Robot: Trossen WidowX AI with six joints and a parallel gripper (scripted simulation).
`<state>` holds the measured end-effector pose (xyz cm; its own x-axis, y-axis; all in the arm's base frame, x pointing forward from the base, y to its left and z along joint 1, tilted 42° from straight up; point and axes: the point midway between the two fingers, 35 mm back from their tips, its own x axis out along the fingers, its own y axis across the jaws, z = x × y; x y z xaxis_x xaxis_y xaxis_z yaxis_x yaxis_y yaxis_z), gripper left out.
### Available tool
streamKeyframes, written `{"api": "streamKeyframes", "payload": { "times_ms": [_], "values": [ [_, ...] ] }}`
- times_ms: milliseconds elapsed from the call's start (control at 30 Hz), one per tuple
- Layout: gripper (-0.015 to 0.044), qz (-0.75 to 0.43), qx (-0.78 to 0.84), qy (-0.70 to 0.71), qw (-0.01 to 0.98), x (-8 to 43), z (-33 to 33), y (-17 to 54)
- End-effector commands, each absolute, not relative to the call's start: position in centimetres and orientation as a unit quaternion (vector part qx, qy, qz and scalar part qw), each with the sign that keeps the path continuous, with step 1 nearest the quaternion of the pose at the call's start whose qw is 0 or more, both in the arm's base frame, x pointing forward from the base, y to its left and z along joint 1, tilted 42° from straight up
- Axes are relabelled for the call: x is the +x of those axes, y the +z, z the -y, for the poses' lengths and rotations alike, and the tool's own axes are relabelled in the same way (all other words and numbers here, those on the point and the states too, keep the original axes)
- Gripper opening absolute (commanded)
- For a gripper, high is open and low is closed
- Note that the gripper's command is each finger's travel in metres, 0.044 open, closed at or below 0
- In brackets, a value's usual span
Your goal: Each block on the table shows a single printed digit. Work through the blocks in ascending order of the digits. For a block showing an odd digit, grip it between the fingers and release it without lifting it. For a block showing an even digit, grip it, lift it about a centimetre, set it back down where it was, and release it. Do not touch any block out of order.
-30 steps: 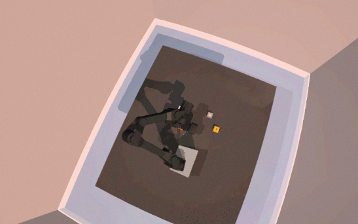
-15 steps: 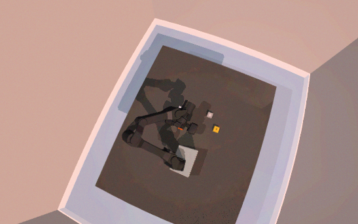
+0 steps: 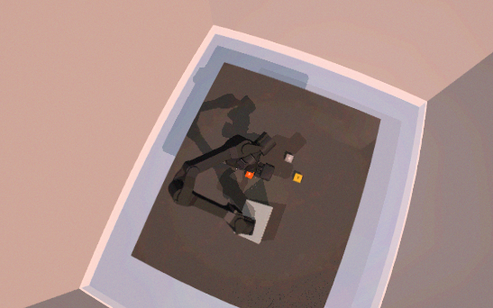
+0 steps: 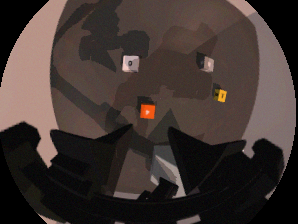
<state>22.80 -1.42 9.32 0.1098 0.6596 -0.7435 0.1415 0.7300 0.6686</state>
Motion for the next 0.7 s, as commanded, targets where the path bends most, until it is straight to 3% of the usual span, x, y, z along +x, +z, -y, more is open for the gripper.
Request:
{"api": "streamKeyframes", "payload": {
  "times_ms": [0,367,667],
  "values": [
    [0.0120,-0.637,0.310,0.193,0.679,22.4,2.7,11.1],
    [0.0120,-0.637,0.310,0.193,0.680,22.5,2.9,11.1],
    [0.0120,-0.637,0.305,0.187,0.682,26.4,11.6,5.5]
  ]
}}
